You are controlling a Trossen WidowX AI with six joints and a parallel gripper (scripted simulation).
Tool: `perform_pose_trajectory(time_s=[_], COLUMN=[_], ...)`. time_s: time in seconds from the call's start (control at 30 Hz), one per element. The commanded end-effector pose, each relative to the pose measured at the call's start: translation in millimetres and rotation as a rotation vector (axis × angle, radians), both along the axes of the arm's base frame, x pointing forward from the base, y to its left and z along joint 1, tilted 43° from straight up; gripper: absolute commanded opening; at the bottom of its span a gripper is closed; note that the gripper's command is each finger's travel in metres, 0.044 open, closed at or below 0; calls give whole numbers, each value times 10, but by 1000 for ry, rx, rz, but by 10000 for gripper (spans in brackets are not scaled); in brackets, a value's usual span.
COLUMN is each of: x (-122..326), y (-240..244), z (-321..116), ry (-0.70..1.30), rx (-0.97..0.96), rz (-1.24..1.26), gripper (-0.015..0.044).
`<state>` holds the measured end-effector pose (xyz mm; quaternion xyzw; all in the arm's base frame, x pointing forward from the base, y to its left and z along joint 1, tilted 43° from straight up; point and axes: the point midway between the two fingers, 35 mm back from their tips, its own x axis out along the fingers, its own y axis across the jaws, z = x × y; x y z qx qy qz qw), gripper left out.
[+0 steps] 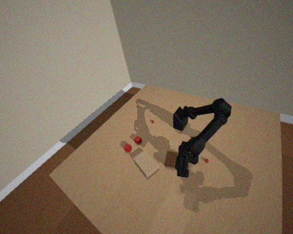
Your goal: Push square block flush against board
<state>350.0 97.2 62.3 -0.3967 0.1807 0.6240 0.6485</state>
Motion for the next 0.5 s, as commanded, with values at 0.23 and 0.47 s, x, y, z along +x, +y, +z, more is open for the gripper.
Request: perform_pose_trajectory(time_s=[0.23,0.47], x=[43,67], y=[-106,-168], z=[-117,-168], ry=[6,6], rx=[-9,-9], rz=[1,1], gripper=[0,0])
